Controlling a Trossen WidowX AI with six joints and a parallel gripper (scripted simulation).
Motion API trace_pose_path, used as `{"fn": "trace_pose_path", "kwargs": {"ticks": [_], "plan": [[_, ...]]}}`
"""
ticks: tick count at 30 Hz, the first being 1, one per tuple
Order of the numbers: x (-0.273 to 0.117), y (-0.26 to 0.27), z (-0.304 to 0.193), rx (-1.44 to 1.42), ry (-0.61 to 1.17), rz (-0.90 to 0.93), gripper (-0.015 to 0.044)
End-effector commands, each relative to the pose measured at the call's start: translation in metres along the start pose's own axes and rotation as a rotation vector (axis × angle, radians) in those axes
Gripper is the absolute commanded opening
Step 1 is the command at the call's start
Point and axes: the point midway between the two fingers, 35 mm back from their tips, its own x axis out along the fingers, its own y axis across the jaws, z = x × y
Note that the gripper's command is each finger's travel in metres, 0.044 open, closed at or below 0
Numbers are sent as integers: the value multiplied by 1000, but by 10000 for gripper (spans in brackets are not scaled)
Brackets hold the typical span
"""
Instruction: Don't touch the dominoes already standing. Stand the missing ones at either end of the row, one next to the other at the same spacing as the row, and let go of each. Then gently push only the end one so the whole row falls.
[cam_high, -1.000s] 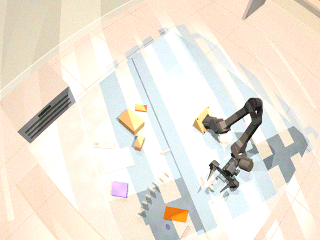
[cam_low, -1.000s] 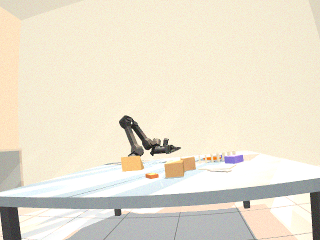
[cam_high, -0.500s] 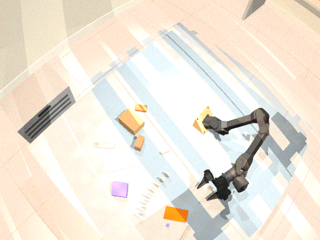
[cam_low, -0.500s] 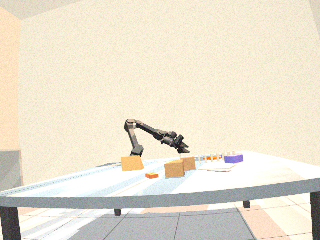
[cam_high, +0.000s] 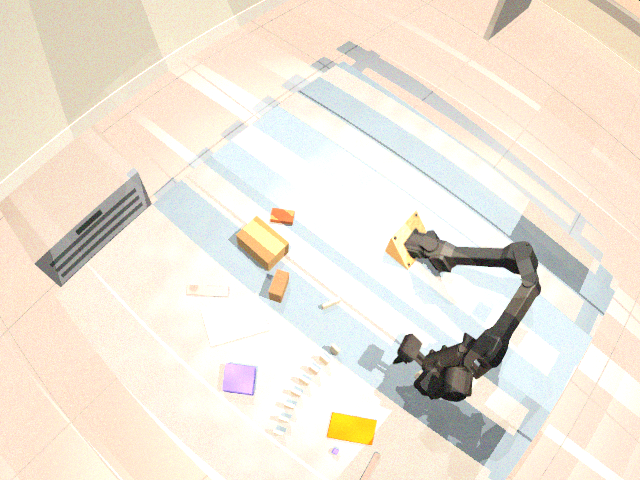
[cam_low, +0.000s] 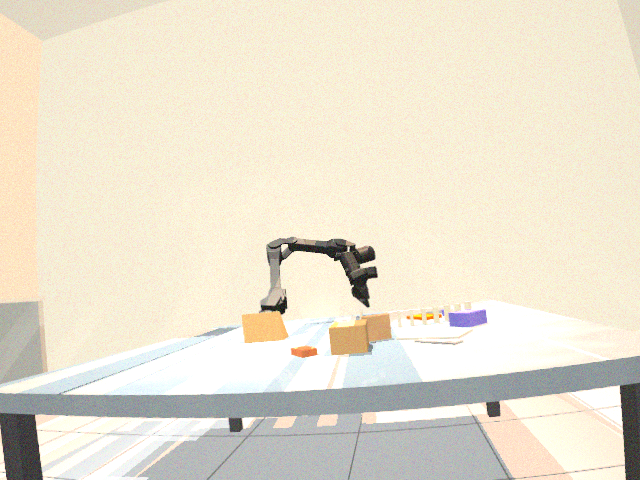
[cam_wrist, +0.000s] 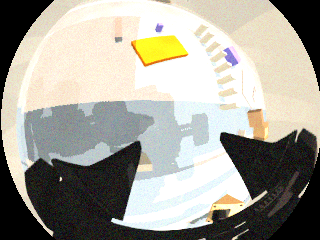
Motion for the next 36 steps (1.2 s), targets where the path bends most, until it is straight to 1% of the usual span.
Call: {"fn": "trace_pose_path", "kwargs": {"ticks": [1, 15, 25, 36], "plan": [[-48, 15, -5, 178, 330, 357, 440], [-47, 15, -6, 178, 330, 357, 440], [5, 38, -22, 182, 334, 358, 440], [19, 44, -28, 183, 334, 360, 440]]}}
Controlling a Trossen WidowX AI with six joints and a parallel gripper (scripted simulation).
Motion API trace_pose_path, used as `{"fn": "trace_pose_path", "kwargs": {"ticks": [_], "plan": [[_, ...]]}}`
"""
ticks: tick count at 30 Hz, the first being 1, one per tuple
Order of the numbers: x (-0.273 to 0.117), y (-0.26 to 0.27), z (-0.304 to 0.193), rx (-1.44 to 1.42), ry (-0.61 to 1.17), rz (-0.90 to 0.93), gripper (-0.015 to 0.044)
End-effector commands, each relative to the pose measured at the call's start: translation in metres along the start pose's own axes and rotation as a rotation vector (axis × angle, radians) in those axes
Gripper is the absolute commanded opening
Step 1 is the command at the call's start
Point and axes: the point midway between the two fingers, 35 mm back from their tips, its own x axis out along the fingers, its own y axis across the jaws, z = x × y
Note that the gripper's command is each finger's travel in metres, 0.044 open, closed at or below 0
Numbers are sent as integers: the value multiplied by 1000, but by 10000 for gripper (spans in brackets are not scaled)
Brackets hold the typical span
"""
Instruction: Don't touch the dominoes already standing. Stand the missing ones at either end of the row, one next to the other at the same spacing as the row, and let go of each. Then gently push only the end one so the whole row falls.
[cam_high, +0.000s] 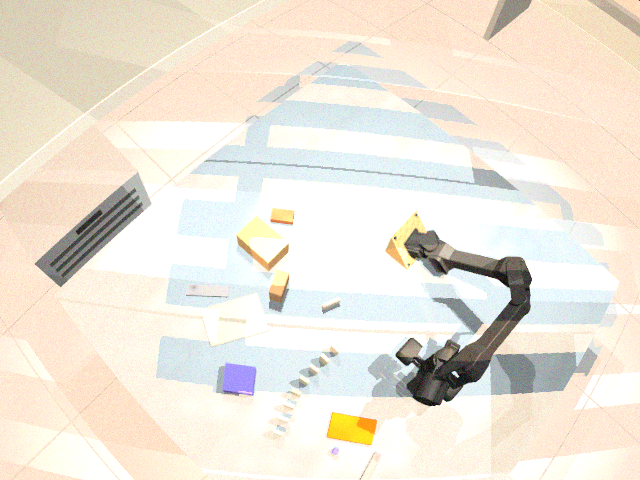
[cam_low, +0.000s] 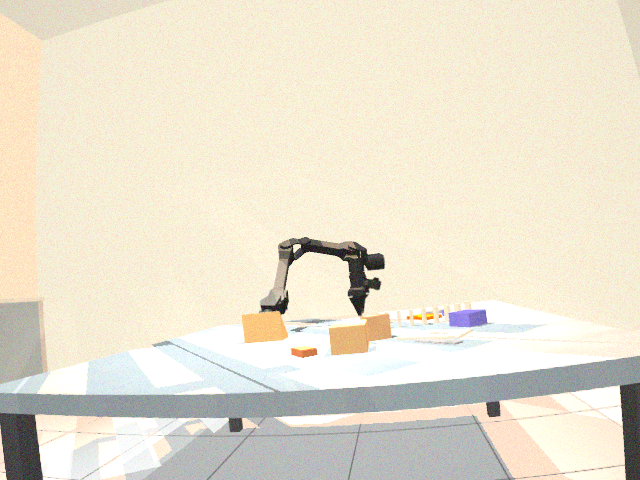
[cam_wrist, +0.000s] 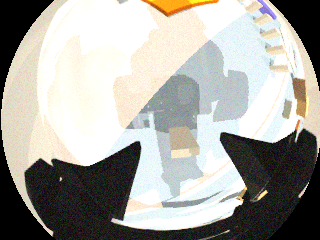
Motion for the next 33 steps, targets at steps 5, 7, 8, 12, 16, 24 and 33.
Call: {"fn": "trace_pose_path", "kwargs": {"ticks": [5, 7, 8, 12, 16, 24, 33], "plan": [[6, 0, -1, 0, -4, -3, 387], [6, 0, -1, 0, -4, -3, 335], [6, 0, -1, 0, -4, -3, 309], [6, 0, -1, 0, -4, -3, 204], [6, 0, -1, 0, -4, -3, 107], [6, 0, -1, 0, -4, -3, 107], [-86, 0, -3, 17, -61, 6, 107]]}}
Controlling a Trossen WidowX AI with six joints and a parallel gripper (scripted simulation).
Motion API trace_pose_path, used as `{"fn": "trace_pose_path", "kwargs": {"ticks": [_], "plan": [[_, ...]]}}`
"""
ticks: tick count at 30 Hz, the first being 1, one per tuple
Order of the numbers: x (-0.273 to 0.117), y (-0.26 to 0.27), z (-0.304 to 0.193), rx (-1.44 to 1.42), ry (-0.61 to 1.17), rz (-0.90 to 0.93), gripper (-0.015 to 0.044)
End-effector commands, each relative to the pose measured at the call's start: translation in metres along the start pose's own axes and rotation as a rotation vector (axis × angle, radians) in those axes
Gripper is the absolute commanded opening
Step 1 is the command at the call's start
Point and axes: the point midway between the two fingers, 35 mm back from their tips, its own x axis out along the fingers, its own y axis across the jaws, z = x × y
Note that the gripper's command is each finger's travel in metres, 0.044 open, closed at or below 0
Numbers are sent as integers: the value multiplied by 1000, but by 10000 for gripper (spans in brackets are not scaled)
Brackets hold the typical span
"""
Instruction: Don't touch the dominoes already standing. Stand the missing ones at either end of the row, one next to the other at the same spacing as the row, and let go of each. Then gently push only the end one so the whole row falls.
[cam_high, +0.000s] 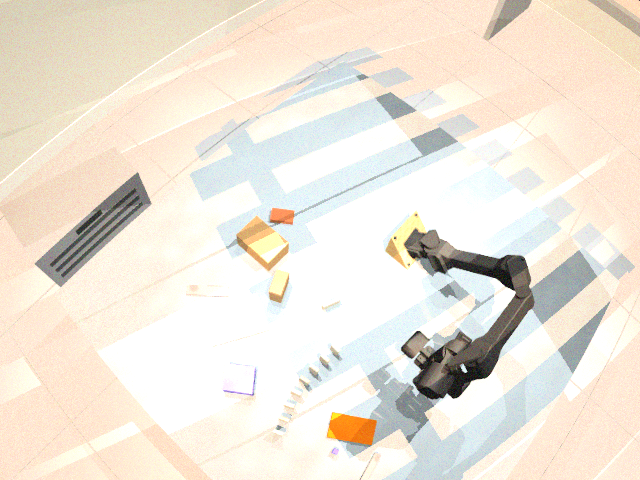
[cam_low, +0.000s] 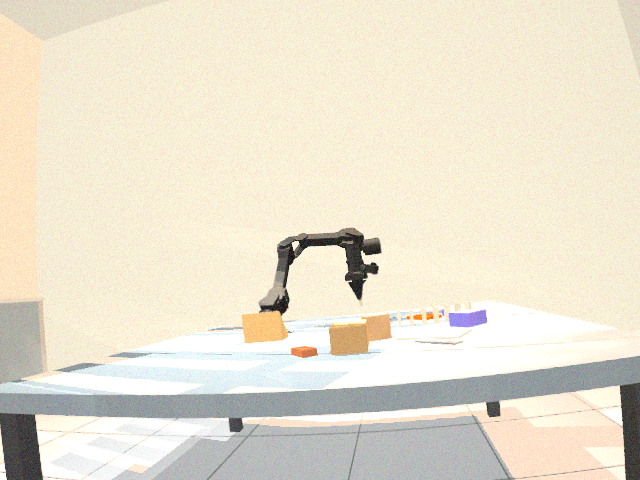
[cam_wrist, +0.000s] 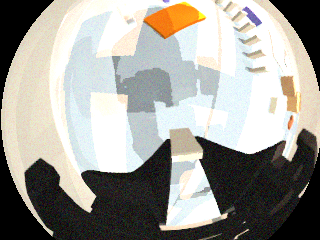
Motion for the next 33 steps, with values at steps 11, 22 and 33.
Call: {"fn": "trace_pose_path", "kwargs": {"ticks": [11, 22, 33], "plan": [[-31, -106, 51, 7, 6, -38, 107], [-33, -211, 67, -6, 34, -11, 107], [-2, -212, 69, -6, 32, -13, 107]]}}
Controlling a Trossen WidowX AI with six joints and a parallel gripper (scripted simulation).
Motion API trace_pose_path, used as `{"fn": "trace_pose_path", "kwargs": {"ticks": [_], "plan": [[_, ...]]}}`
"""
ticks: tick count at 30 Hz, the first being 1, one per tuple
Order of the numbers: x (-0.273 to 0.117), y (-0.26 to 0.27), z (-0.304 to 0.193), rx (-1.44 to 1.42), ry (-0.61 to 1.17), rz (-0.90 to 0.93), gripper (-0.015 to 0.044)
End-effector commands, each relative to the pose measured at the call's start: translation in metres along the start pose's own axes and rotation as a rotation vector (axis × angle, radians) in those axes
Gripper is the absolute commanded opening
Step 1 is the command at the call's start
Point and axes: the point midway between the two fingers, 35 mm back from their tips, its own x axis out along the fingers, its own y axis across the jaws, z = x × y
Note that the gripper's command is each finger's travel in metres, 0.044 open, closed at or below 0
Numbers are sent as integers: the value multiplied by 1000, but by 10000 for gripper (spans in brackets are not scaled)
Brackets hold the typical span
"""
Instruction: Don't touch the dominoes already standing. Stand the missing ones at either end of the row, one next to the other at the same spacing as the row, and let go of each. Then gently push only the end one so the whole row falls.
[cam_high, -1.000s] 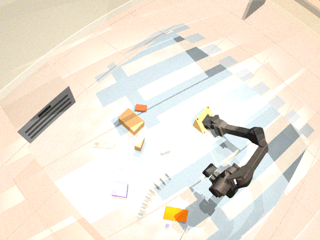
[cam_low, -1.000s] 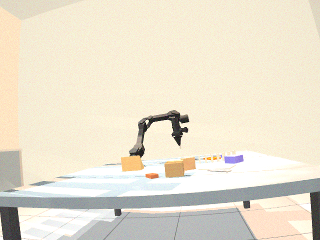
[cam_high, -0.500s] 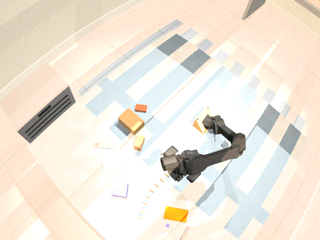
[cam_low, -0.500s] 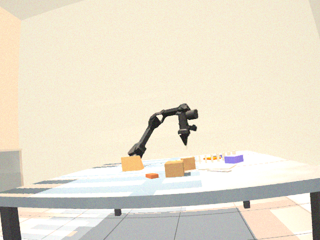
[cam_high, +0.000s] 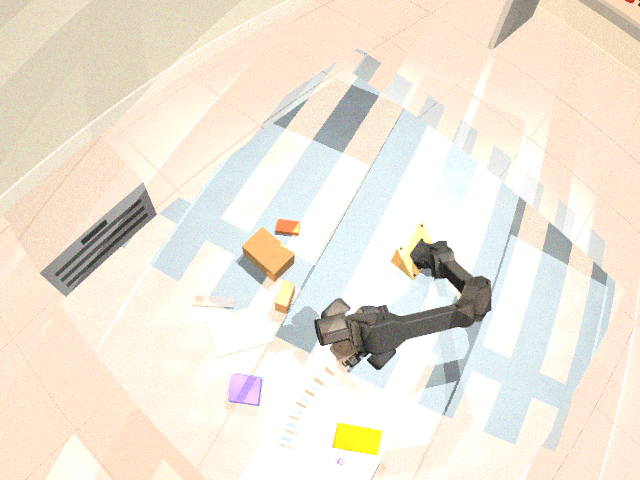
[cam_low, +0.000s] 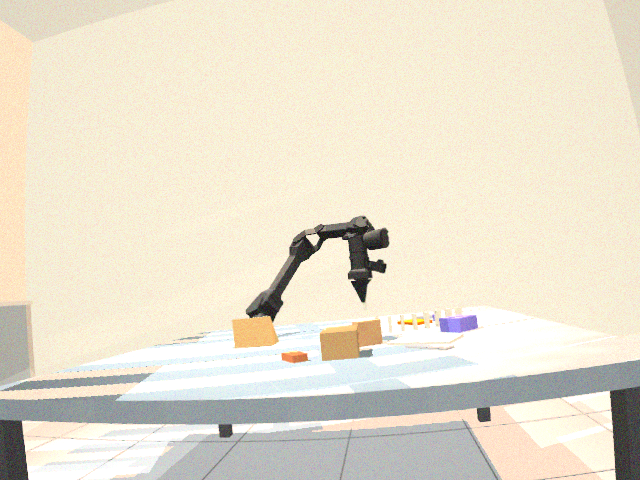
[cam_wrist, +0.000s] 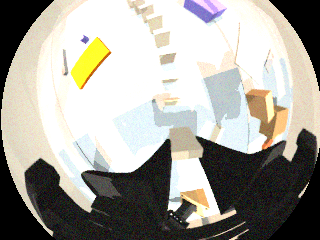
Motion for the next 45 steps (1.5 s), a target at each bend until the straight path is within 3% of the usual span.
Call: {"fn": "trace_pose_path", "kwargs": {"ticks": [1, 15, 27, 39, 43, 45], "plan": [[15, 1, 1, 1, -1, 3, 107], [68, 3, -3, -1, 0, 7, 107], [70, 3, -3, 0, -1, 8, 107], [70, 3, -3, 0, -1, 8, 422], [67, 3, -2, 0, -3, 7, 440], [46, 2, 1, 3, -21, -2, 440]]}}
